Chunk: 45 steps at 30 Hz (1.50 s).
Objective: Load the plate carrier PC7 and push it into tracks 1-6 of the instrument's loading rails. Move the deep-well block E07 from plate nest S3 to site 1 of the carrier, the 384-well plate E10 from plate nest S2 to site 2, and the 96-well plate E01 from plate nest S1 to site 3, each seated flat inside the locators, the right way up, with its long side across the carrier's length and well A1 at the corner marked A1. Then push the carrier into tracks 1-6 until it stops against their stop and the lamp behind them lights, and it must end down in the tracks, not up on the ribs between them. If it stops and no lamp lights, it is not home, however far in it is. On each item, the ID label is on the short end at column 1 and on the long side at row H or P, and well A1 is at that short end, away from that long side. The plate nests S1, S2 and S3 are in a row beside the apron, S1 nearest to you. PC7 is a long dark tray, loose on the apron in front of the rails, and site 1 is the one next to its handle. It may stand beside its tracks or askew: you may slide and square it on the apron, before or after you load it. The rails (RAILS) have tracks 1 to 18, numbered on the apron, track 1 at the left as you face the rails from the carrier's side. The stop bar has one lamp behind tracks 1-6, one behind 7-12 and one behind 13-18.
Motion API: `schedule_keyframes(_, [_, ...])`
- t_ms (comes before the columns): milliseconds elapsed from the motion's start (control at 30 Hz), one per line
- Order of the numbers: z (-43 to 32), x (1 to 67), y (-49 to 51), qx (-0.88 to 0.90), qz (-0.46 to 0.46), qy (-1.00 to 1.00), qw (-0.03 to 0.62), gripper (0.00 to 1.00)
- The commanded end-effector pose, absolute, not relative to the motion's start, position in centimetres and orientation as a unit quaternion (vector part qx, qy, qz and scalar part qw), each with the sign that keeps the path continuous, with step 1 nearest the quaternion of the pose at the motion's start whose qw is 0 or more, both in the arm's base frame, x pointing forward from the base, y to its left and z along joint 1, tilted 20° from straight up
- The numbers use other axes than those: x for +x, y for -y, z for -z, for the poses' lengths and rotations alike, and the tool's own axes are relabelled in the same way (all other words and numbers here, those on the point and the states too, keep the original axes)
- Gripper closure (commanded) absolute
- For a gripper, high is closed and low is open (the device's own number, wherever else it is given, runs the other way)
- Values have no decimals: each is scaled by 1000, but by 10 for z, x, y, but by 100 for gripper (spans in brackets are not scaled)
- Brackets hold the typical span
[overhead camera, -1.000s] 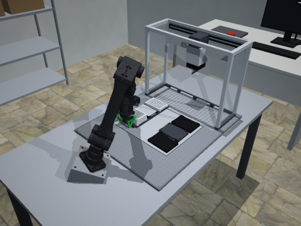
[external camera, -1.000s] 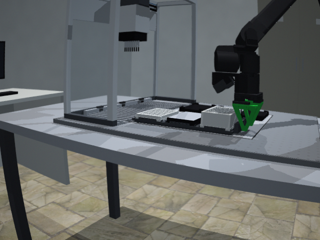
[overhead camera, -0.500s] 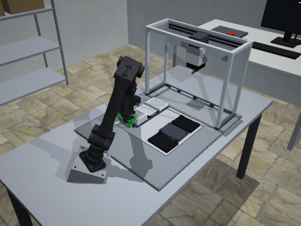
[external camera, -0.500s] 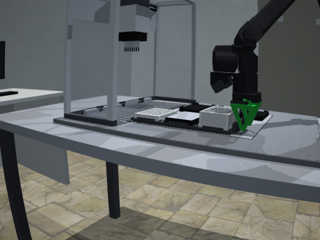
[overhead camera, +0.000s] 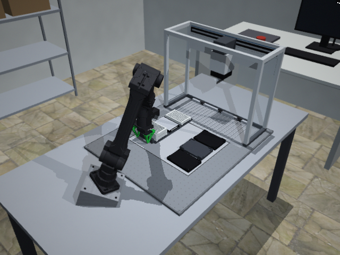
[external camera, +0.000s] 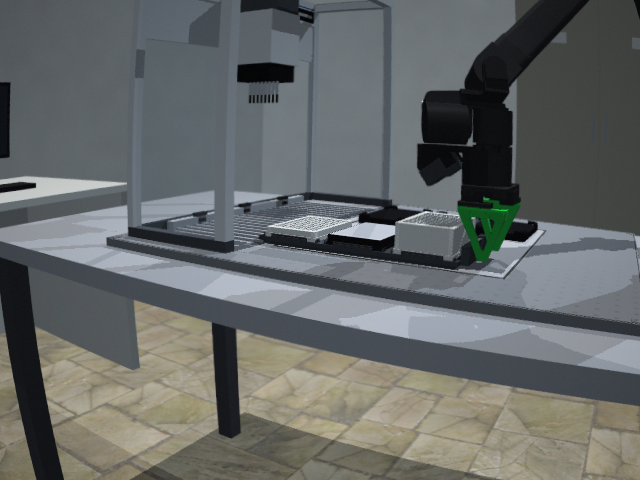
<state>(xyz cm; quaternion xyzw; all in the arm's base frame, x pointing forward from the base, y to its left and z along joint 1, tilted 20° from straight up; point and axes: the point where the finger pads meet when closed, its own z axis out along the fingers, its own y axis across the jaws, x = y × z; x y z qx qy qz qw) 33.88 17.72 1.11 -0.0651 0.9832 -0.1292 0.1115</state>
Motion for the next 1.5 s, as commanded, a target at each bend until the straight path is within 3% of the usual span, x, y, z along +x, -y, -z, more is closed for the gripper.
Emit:
schedule_keyframes(0, [-28,373,-188,-52,119,-982,138,20])
schedule_keyframes(1467, [-33,392,-192,-53,119,-982,138,20])
